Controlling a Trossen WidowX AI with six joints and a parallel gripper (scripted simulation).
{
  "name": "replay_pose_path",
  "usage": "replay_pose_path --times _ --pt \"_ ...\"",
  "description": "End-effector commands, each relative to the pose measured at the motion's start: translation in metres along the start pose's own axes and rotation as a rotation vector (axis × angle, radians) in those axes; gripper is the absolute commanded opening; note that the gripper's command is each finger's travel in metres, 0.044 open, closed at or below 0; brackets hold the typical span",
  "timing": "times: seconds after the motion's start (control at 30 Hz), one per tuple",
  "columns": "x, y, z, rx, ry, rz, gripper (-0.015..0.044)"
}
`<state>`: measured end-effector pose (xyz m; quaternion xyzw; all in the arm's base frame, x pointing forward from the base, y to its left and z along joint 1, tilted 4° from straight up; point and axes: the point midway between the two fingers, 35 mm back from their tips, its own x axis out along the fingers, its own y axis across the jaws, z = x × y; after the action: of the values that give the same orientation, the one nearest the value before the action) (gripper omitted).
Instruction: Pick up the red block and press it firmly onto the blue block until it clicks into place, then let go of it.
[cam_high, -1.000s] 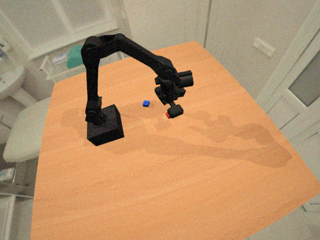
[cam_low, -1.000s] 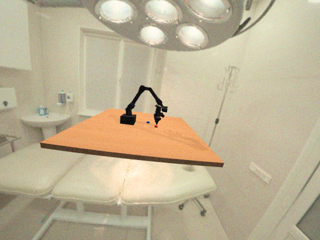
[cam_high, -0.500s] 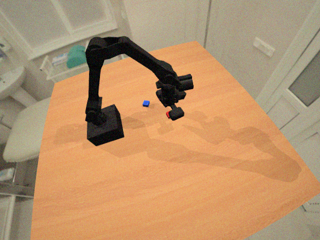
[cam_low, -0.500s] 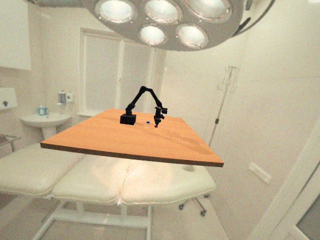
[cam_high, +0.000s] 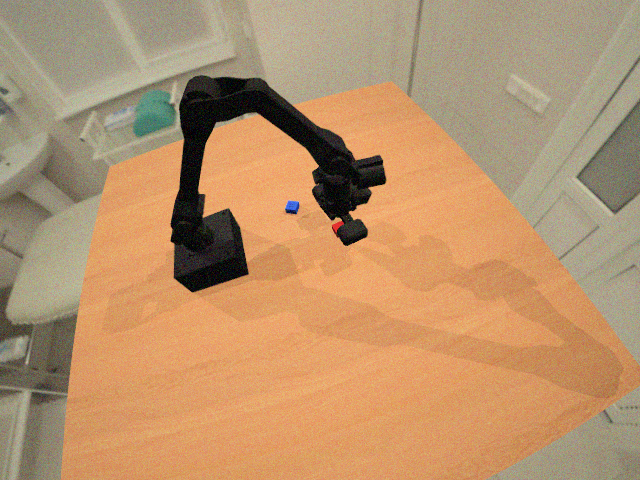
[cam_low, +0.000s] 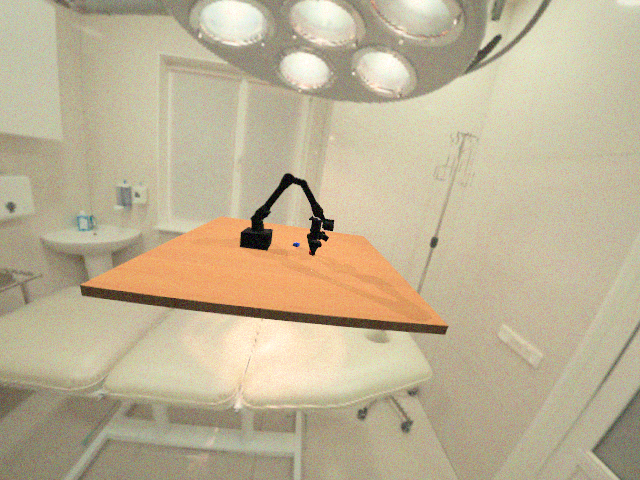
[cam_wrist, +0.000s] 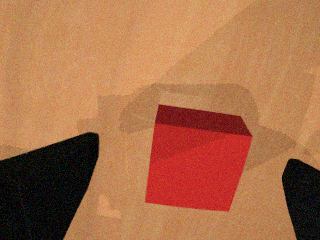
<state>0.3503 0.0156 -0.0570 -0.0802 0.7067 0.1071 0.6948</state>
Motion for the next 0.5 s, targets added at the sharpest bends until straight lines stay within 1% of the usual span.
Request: replay_pose_path --times 0.0,0.2,0.47 --pt "0.0009 0.0008 0.0007 0.003 -0.004 0.005 0.0282" --pt "0.0009 0.0008 0.0007 0.003 -0.004 0.005 0.0125" --pt "0.0009 0.0008 0.0007 0.003 -0.004 0.005 0.0072"
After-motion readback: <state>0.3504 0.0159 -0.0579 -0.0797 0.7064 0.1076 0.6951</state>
